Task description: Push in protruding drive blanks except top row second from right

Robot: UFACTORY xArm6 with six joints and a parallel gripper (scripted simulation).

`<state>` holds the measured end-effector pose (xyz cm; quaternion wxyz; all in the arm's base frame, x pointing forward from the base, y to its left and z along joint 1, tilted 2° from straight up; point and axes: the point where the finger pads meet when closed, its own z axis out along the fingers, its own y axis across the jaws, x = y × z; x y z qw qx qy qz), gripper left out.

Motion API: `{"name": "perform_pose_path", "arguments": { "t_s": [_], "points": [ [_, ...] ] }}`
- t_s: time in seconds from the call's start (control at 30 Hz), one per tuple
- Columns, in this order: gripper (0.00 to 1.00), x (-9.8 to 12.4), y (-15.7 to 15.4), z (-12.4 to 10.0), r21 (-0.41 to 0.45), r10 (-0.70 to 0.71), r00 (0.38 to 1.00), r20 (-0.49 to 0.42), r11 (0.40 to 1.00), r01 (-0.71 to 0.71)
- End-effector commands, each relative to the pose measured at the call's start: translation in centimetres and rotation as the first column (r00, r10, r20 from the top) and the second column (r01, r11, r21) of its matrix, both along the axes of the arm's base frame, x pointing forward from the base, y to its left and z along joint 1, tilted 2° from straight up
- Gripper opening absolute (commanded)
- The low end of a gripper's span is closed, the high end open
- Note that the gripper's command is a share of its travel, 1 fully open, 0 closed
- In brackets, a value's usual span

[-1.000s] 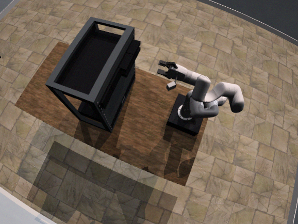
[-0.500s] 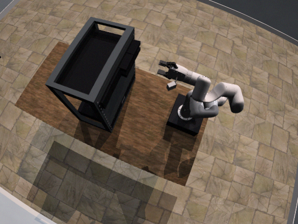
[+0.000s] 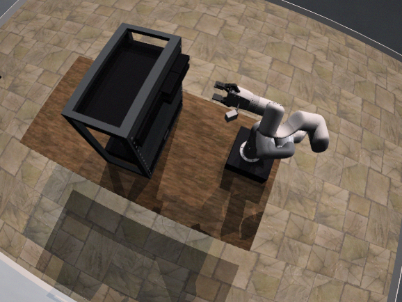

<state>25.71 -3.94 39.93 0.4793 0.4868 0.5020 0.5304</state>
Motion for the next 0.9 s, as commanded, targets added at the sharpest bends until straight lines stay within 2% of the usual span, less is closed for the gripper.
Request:
{"name": "perform_pose_path", "arguments": {
  "t_s": [0.0, 0.23, 0.5, 0.87],
  "points": [
    [1.00, 0.0, 0.0, 0.1, 0.001, 0.000, 1.000, 0.002, 1.000, 0.000],
    [1.00, 0.3, 0.0, 0.2, 0.001, -0.001, 1.000, 0.003, 1.000, 0.001],
    [1.00, 3.5, 0.1, 1.2, 0.001, -0.003, 1.000, 0.003, 1.000, 0.003],
    [1.00, 3.6, 0.1, 1.2, 0.001, -0.002, 1.000, 0.003, 1.000, 0.002]
  ]
}}
